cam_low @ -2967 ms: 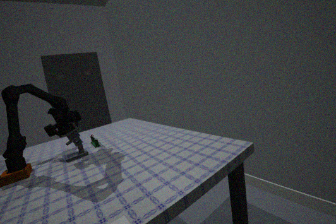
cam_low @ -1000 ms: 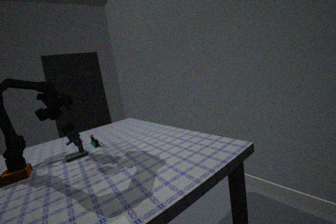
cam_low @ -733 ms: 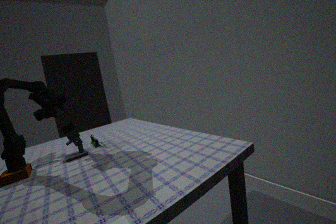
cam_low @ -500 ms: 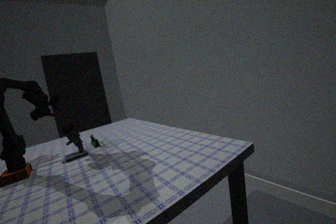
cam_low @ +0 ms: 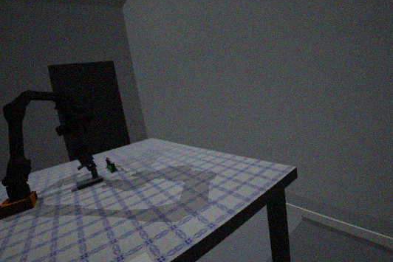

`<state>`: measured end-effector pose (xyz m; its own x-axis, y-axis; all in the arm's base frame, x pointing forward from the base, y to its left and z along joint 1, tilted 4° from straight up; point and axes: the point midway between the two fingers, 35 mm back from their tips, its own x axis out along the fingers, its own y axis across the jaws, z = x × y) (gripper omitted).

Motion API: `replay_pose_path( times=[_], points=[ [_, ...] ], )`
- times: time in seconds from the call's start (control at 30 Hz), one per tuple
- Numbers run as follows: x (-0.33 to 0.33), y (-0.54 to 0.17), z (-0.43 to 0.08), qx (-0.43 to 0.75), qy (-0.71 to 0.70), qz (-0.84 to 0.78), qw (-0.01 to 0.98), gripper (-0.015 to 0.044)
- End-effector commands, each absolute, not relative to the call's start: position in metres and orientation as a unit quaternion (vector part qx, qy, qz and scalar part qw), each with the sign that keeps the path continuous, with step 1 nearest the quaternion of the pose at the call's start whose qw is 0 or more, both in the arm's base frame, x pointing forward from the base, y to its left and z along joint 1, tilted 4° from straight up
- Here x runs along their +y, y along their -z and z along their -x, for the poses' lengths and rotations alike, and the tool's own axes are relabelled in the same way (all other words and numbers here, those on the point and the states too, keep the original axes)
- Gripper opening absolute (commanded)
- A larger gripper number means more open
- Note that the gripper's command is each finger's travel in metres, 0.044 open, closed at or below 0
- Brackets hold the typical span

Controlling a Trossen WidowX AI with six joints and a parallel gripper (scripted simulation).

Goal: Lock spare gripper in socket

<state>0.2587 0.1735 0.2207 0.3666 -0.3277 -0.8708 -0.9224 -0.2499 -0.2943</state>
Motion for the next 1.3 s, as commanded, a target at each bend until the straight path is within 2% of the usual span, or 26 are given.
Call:
replay_pose_path(
  times=[0.0,0.13,0.2,0.5,0.97,1.27],
  points=[
    [0.176,-0.198,-0.306,0.473,-0.405,0.659,0.422,0.0180],
    [0.168,-0.170,-0.356,0.484,-0.465,0.605,0.428,0.0180],
    [0.166,-0.165,-0.365,0.485,-0.474,0.595,0.431,0.0180],
    [0.166,-0.160,-0.366,0.485,-0.474,0.595,0.431,0.0180],
    [0.169,-0.095,-0.370,0.485,-0.475,0.596,0.431,0.0180],
    [0.170,-0.084,-0.371,0.484,-0.475,0.596,0.431,0.0180]
  ],
)
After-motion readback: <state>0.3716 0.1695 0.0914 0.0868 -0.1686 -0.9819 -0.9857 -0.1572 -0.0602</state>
